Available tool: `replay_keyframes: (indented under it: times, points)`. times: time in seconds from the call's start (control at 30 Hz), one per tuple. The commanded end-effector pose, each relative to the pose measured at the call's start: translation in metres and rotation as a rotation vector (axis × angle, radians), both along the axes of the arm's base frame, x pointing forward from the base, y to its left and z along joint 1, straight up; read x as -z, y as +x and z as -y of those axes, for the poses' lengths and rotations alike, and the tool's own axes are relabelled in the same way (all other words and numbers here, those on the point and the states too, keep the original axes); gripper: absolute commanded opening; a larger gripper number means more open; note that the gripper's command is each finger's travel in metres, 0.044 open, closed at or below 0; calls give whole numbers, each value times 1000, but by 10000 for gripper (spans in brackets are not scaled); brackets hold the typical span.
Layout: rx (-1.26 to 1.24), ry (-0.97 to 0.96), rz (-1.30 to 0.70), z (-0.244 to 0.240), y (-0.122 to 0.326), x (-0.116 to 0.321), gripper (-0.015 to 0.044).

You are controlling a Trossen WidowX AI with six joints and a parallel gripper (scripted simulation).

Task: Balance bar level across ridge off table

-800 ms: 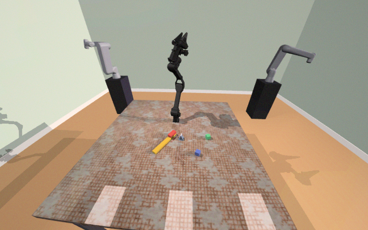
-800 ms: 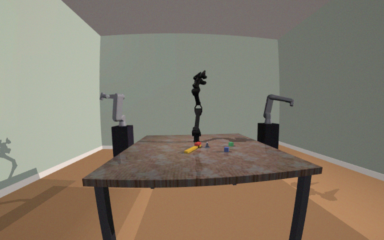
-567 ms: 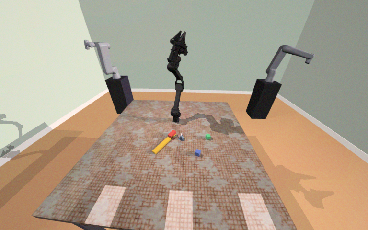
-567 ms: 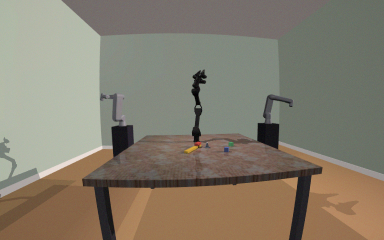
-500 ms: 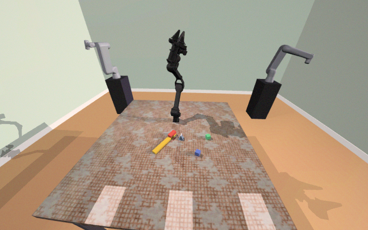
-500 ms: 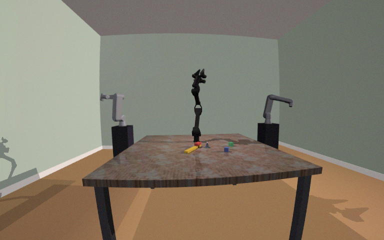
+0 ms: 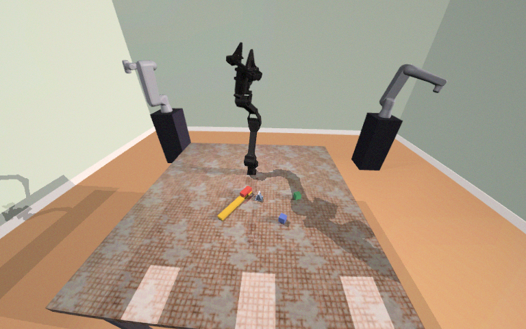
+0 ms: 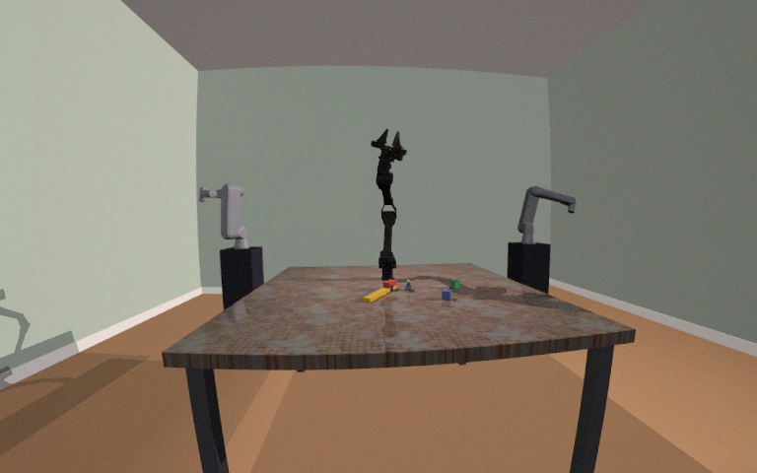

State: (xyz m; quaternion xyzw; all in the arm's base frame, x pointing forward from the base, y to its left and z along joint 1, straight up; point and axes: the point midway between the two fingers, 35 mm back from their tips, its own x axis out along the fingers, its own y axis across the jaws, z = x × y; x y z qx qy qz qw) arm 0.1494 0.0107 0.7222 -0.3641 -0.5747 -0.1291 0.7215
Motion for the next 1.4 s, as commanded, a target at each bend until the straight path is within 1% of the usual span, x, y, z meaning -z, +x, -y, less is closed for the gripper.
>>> replay_keyframes:
  times: [0.0, 0.1, 0.2, 0.33, 0.57, 0.8, 1.1, 1.37]
  points:
    - [-47, 95, -165, 17, 47, 18, 315]
    - [-70, 161, -266, 28, 74, 32, 315]
    - [-80, 189, -315, 32, 87, 39, 315]
    - [-109, 267, -465, 43, 126, 64, 315]
    - [-148, 422, -736, 60, 189, 120, 315]
    - [-165, 589, -999, 73, 238, 188, 315]
    - [-149, 821, -1324, 83, 275, 284, 315]
    - [-90, 1037, -1598, 86, 283, 371, 315]
